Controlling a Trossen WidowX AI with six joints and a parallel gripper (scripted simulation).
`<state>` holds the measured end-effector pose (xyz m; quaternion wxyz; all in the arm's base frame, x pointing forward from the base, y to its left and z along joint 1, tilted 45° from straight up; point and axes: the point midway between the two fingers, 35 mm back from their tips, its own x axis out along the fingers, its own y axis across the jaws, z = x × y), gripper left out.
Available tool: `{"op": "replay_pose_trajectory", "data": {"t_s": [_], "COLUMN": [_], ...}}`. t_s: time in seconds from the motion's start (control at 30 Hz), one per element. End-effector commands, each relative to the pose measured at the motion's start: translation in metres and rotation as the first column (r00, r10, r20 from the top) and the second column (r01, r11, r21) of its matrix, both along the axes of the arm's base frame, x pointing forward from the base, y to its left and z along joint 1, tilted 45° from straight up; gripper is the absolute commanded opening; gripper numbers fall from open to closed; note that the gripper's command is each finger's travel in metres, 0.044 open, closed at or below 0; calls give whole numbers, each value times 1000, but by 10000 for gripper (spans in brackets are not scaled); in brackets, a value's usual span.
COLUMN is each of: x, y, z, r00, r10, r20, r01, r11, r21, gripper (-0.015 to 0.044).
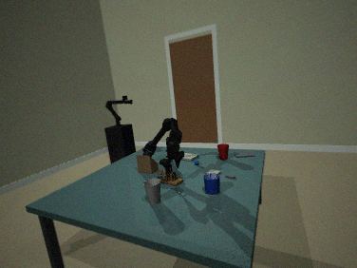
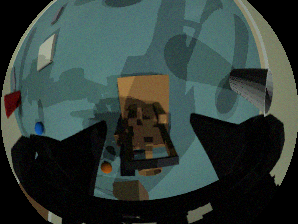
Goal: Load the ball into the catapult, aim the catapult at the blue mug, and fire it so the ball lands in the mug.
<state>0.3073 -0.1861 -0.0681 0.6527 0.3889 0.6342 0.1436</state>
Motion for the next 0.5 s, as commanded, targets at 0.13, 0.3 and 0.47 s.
{"op": "replay_pose_trajectory", "data": {"t_s": [0.13, 0.3, 0.47], "x": [1, 3, 5], "y": [7, 13, 18], "z": [-8, -14, -19], "r00": [1000, 1000, 1000], "r10": [-9, -10, -10], "r20": [2, 2, 3], "r01": [9, 10, 10], "r11": [1000, 1000, 1000], "r21": [2, 2, 2], "gripper": [440, 440, 440]}}
